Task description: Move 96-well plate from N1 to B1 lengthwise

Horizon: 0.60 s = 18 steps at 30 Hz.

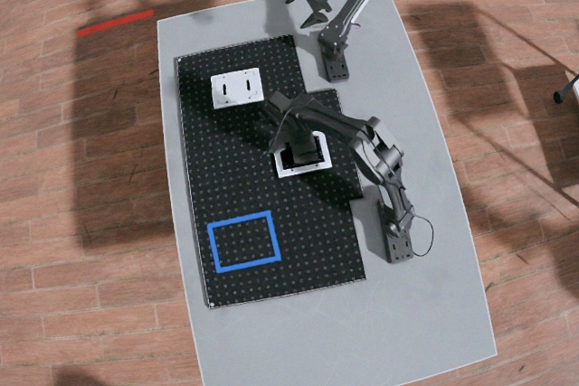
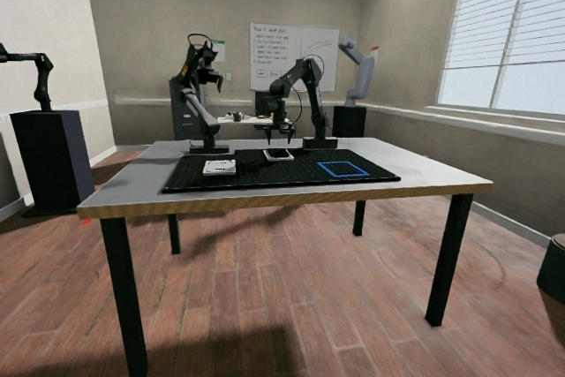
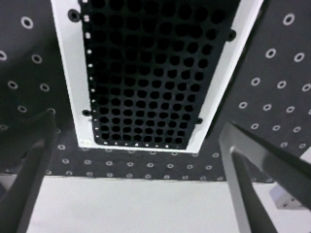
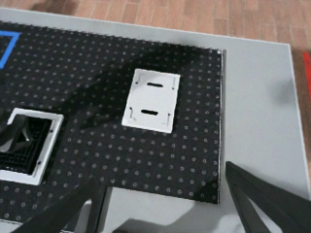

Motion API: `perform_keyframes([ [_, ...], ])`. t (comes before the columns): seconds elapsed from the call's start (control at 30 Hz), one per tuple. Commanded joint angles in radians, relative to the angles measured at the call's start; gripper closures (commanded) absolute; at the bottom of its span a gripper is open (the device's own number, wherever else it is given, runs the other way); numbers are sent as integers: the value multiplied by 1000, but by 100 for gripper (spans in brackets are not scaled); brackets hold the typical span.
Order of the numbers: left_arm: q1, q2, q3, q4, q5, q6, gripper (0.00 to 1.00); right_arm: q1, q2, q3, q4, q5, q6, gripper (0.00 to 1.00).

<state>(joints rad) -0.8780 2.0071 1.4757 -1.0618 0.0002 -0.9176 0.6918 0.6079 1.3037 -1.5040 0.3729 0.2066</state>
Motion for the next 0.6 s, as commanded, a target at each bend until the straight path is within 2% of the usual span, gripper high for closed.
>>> perform_keyframes([
  [0.0,-5,-31,28,-18,0,3,0,-16,-14,33,-5,4,3,0],
  [0.57,-5,-33,30,-18,0,3,0,-41,-14,33,-5,4,3,0],
])
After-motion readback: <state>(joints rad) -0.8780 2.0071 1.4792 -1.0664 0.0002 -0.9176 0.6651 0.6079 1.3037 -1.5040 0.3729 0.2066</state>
